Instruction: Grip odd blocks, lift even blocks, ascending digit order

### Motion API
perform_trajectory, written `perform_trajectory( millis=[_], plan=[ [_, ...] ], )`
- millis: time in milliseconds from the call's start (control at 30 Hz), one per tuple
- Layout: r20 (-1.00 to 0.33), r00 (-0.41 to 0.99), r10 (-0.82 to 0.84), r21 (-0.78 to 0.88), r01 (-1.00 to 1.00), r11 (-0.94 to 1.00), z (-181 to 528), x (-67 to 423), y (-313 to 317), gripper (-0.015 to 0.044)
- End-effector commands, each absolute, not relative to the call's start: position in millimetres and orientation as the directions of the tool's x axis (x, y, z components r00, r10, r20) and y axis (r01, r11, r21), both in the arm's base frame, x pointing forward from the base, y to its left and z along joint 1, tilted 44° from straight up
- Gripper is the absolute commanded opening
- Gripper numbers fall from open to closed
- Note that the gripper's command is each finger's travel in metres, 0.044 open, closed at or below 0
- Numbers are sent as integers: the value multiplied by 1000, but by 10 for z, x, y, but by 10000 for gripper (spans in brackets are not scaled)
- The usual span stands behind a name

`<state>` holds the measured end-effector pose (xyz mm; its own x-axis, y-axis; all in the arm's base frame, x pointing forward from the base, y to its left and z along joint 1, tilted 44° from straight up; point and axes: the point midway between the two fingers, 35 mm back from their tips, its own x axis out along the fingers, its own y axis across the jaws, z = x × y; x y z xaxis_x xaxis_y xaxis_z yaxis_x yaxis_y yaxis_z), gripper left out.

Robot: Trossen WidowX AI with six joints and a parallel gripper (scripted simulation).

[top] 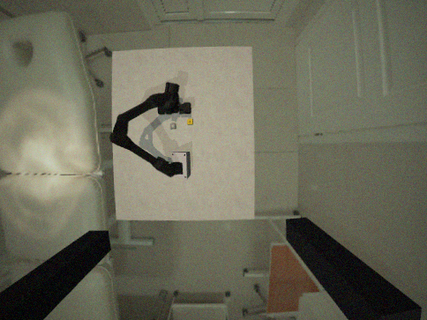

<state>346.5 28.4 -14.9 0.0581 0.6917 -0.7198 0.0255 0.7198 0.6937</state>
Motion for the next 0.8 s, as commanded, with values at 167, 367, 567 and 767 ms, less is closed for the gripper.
perform_trajectory(
  millis=[167,367,567,767],
  plan=[
    [-718,60,694,696,28,718,-150,3467,286,120],
    [-718,60,694,696,28,718,-150,3467,286,120],
    [-718,60,694,696,28,718,-150,3467,286,251],
    [-718,60,694,696,28,718,-150,3467,286,400]
  ],
)
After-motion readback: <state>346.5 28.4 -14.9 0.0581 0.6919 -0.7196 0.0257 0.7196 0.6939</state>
